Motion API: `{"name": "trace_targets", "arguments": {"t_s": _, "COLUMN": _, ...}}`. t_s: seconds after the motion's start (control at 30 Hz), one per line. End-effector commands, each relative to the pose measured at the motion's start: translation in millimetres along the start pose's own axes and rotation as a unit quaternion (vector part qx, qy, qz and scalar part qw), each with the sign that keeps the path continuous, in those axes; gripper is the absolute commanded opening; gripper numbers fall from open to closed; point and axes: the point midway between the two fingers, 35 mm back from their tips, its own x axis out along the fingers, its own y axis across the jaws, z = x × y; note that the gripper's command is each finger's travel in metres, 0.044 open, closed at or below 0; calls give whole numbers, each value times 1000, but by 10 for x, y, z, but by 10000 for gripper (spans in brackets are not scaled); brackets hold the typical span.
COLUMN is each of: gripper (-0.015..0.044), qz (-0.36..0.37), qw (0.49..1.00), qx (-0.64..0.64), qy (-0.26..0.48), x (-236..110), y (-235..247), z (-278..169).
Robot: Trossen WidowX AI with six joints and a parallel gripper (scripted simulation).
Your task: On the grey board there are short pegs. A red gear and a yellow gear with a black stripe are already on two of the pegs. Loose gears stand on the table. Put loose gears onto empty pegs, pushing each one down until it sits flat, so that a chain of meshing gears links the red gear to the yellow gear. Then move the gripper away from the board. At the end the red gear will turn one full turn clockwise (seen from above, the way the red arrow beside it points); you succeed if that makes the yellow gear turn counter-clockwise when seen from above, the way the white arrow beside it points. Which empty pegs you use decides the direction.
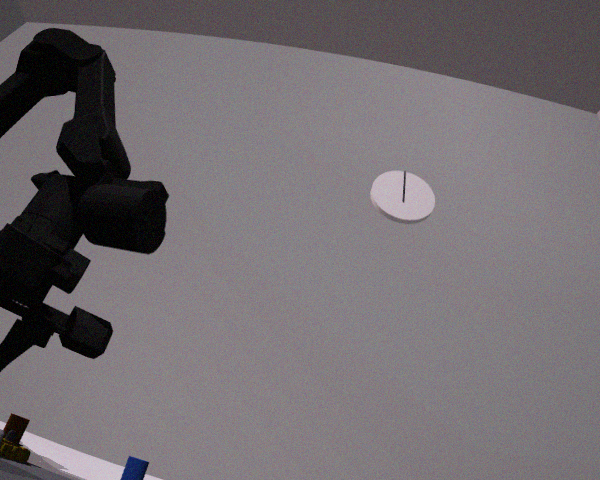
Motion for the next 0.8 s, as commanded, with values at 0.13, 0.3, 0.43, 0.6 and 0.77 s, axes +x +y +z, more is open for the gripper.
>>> {"name": "trace_targets", "arguments": {"t_s": 0.13, "gripper": 140, "qz": 0, "qw": 999, "qx": 44, "qy": -1, "x": -187, "y": 11, "z": 7}}
{"name": "trace_targets", "arguments": {"t_s": 0.3, "gripper": 140, "qz": 0, "qw": 997, "qx": 77, "qy": 0, "x": -474, "y": 4, "z": 0}}
{"name": "trace_targets", "arguments": {"t_s": 0.43, "gripper": 193, "qz": -1, "qw": 998, "qx": 67, "qy": 1, "x": -410, "y": 44, "z": -69}}
{"name": "trace_targets", "arguments": {"t_s": 0.6, "gripper": 324, "qz": 2, "qw": 999, "qx": 47, "qy": 3, "x": -409, "y": 372, "z": -570}}
{"name": "trace_targets", "arguments": {"t_s": 0.77, "gripper": 440, "qz": 3, "qw": 1000, "qx": 27, "qy": 5, "x": -405, "y": 572, "z": -1134}}
